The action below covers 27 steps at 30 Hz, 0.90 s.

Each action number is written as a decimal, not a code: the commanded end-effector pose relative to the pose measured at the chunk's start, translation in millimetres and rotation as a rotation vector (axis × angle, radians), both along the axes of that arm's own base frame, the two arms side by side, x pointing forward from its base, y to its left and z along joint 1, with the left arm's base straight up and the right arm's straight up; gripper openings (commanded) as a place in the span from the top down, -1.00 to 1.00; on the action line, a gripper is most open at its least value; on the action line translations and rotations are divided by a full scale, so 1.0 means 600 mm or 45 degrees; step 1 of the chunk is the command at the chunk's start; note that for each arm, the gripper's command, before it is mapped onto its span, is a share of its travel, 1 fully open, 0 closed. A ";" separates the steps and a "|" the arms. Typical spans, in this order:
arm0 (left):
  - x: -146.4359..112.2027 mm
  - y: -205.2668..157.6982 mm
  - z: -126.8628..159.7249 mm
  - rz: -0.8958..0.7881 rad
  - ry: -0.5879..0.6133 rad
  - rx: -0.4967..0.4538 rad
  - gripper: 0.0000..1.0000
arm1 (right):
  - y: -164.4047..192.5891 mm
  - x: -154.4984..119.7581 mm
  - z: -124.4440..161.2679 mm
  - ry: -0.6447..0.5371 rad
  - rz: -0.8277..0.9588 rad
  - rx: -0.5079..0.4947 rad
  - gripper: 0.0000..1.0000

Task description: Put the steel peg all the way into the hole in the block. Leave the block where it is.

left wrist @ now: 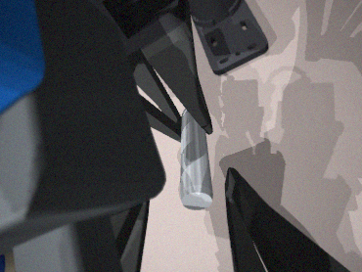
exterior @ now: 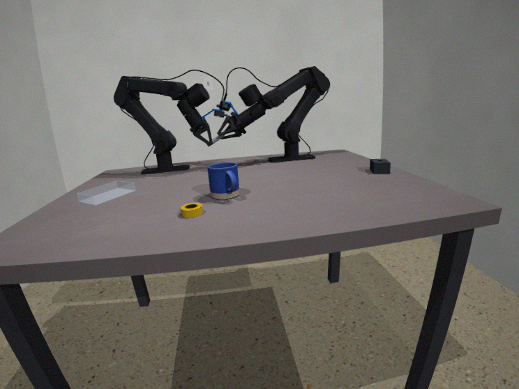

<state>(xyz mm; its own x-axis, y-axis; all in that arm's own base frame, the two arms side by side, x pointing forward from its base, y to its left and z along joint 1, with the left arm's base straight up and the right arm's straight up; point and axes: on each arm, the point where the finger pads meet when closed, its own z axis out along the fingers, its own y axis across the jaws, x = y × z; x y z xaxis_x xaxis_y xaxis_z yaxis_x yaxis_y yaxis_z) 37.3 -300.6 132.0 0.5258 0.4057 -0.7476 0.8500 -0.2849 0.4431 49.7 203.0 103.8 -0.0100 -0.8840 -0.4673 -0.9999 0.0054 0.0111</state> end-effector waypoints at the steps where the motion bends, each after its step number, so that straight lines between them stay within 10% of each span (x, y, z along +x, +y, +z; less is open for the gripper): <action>1: -0.004 -0.004 -0.002 -0.002 0.008 -0.007 0.15 | 0.014 0.003 0.015 -0.018 0.004 0.057 1.00; 27: -0.005 -0.003 -0.006 -0.002 0.009 -0.007 0.15 | 0.014 0.003 0.015 -0.018 0.004 0.057 1.00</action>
<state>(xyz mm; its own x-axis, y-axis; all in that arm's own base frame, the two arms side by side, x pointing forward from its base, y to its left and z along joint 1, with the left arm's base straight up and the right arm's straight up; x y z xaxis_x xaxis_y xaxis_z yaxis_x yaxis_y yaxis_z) 36.9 -300.7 130.2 0.5264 0.4024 -0.7490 0.8497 -0.2814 0.4460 49.7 203.0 103.8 -0.0100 -0.8840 -0.4673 -0.9999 0.0054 0.0110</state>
